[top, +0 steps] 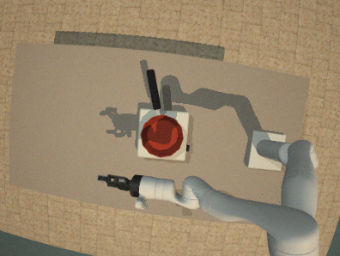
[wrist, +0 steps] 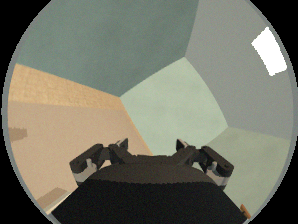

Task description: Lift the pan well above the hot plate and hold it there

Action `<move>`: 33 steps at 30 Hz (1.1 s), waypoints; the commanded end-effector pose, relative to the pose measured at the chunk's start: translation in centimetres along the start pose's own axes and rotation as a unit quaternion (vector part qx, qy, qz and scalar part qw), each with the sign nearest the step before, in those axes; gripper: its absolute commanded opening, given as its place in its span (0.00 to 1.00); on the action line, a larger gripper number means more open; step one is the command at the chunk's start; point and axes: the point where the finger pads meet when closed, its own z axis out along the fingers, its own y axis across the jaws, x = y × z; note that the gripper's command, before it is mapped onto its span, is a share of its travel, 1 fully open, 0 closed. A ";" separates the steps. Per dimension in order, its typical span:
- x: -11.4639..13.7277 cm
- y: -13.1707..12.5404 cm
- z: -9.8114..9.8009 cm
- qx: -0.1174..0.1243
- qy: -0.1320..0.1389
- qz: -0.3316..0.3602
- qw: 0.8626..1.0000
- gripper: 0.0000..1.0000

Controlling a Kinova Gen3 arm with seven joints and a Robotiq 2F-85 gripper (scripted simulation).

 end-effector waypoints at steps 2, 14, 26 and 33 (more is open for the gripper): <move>0.0 0.1 0.0 0.000 0.001 0.000 1.000 1.00; -0.6 0.2 -0.2 0.016 -0.002 -0.007 1.000 1.00; -3.1 0.5 -1.4 0.076 -0.012 -0.033 0.996 1.00; -4.5 0.7 -2.1 0.112 -0.018 -0.048 0.992 1.00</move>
